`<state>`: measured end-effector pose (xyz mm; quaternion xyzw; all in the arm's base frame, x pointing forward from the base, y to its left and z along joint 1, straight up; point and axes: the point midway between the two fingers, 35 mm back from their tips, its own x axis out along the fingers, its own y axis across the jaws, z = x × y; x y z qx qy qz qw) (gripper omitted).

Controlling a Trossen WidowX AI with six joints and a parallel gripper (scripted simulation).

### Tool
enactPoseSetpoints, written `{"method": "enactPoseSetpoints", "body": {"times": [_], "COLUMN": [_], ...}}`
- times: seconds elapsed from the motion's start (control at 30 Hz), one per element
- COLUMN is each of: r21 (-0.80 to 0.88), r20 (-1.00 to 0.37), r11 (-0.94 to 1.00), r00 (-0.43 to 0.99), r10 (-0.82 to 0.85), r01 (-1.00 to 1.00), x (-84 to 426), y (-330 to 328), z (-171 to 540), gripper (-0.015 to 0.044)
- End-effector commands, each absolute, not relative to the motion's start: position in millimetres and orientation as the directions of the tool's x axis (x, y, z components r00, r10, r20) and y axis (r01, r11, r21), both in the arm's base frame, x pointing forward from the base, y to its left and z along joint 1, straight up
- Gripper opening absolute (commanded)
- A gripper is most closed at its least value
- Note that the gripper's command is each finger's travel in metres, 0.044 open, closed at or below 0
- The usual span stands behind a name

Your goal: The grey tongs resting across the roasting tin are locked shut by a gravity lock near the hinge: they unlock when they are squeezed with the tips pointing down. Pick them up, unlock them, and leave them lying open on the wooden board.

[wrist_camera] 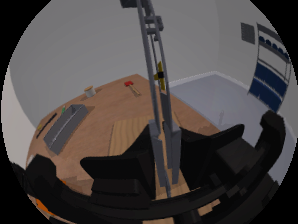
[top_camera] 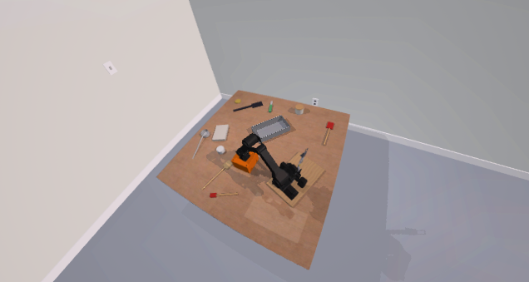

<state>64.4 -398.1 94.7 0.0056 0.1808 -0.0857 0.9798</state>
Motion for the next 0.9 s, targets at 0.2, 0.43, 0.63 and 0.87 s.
{"method": "enactPoseSetpoints", "body": {"times": [0.2,0.43,0.63,0.87], "r21": [-0.027,-0.027,-0.005,0.053], "r20": [-0.345,-0.345,-0.407,-0.581], "r11": [0.985,0.985,0.988,0.992], "r00": [0.923,0.923,0.903,0.811], "r10": [-0.169,-0.169,-0.141,-0.066], "r01": [0.17,0.17,0.152,0.119], "x": [65,65,70,84], "y": [-398,-398,-398,-398], "z": [97,97,92,79], "gripper": [-0.015,-0.015,-0.015,-0.015]}}
